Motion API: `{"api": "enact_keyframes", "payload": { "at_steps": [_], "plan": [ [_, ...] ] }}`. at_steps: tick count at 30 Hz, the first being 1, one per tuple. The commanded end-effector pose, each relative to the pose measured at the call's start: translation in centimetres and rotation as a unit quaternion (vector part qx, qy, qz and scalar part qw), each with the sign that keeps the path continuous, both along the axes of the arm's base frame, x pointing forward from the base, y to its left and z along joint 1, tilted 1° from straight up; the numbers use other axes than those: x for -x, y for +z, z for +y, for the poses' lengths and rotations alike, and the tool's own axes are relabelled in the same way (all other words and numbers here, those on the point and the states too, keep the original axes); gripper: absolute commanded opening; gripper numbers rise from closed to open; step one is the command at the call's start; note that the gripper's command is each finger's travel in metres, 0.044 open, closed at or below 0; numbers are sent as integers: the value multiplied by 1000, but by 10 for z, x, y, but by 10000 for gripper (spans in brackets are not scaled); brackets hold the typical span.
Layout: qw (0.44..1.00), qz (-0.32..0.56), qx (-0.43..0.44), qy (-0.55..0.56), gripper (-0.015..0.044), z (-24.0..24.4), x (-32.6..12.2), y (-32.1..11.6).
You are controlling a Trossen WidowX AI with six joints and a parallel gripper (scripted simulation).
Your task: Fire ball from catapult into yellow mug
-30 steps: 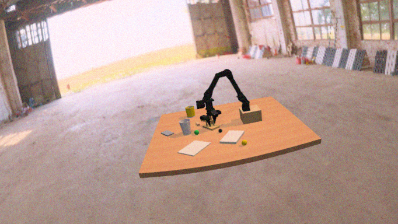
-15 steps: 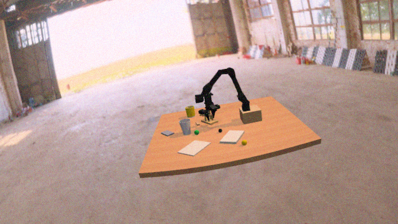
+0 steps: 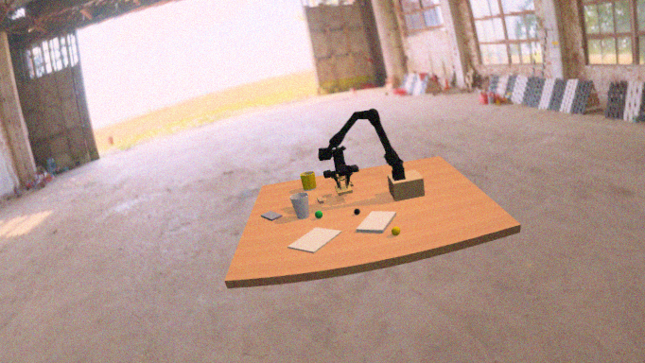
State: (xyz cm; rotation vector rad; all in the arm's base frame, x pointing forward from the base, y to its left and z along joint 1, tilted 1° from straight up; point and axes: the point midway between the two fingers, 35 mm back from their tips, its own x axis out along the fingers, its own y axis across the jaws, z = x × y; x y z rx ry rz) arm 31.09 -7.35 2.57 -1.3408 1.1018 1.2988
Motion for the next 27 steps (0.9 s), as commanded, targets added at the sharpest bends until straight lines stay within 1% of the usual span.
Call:
{"api": "enact_keyframes", "payload": {
  "at_steps": [1,9,11,17,27],
  "plan": [
    [998,-2,2,-61,0,-27,5,1],
    [980,-1,0,-198,0,-87,22,0],
    [976,-1,0,-217,0,-96,22,0],
    [975,-1,0,-223,0,-99,20,-1],
    [975,-1,0,-223,0,-100,18,-17]
  ]
}}
